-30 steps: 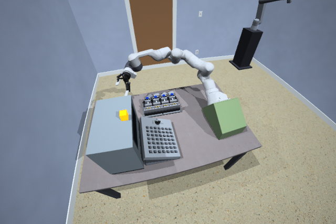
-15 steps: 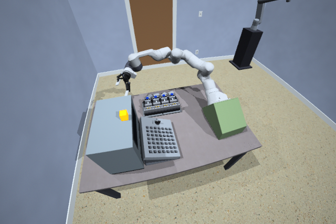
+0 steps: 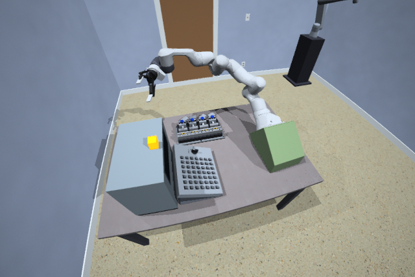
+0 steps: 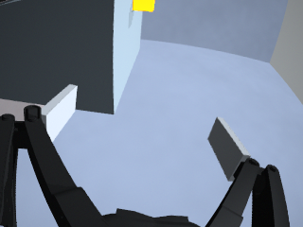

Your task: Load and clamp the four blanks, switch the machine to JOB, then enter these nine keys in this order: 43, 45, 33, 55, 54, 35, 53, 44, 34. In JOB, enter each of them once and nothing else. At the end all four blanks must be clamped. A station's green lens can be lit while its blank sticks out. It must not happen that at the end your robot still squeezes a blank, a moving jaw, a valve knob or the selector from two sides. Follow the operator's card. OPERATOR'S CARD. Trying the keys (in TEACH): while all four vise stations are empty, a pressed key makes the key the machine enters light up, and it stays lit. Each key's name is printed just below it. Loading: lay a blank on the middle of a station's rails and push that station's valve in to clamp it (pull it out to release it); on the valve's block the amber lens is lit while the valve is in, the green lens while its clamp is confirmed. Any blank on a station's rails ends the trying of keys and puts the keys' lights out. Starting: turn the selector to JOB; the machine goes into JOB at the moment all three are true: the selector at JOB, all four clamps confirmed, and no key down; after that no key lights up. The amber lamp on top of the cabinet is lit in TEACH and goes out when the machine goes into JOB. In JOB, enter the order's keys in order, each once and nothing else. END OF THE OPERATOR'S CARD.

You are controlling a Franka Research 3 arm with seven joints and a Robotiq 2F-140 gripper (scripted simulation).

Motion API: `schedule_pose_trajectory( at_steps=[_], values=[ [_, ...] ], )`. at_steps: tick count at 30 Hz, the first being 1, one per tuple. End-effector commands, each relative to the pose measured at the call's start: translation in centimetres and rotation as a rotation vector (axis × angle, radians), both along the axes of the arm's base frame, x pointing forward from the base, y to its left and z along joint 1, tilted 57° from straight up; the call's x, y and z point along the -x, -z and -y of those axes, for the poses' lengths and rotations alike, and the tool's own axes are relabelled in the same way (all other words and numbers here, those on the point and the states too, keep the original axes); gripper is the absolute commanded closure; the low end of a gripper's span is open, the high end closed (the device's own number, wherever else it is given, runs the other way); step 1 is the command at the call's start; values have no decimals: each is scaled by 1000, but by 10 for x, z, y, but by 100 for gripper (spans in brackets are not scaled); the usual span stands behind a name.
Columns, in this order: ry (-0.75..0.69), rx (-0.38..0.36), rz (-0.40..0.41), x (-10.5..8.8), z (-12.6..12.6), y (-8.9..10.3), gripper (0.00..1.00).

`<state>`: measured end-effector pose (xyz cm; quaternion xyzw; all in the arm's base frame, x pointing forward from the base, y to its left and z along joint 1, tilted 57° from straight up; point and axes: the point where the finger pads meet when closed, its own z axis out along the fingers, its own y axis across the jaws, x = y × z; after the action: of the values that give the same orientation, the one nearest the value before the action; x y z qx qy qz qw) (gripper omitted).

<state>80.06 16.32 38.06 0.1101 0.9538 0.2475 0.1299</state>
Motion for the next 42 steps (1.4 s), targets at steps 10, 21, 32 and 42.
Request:
schedule_pose_trajectory(
  at_steps=[10,21,32,42],
  values=[
    [-83,151,-106,30,-58,11,0],
    [-463,532,-153,110,-127,110,0],
    [-975,1034,-261,244,-235,267,0],
    [-1391,1426,-288,300,-252,347,0]
  ],
)
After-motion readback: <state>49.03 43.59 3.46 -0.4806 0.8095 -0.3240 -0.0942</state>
